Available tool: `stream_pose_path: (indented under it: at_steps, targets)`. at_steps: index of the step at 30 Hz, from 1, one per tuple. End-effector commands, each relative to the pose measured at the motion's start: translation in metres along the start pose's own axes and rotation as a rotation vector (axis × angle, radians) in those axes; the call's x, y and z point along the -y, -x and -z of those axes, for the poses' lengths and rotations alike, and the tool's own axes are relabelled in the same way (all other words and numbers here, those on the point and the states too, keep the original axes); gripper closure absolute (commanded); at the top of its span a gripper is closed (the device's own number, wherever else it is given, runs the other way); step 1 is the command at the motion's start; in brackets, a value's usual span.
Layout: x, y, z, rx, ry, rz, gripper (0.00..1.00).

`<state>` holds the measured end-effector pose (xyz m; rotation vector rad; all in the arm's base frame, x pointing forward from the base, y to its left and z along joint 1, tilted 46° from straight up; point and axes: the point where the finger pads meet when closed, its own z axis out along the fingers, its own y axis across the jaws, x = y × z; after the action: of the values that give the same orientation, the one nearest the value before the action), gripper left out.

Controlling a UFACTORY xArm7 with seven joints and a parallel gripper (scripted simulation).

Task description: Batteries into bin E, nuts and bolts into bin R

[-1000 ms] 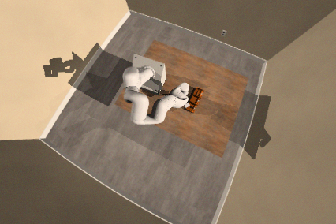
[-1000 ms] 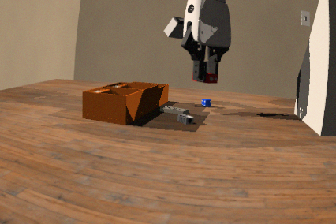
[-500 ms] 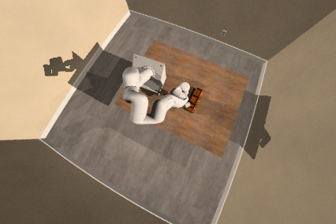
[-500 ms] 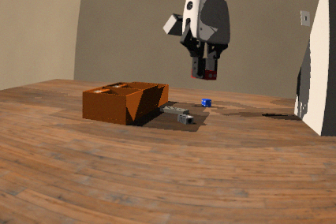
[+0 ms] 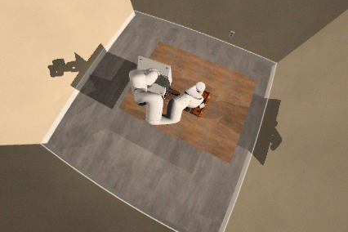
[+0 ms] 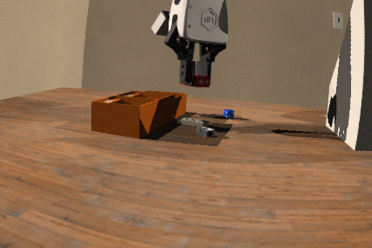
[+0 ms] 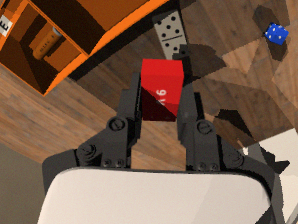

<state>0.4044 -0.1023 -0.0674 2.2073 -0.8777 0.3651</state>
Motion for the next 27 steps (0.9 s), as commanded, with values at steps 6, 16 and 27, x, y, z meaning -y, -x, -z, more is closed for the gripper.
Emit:
stream_pose_path:
  at_steps: [6, 16, 27]
  targets:
    - [0.05, -0.007, 0.0, -0.001, 0.001, -0.1, 1.0]
    - [0.109, -0.013, 0.0, 0.004, -0.007, -0.418, 1.0]
    - [0.118, -0.014, 0.0, 0.007, -0.007, -0.729, 1.0]
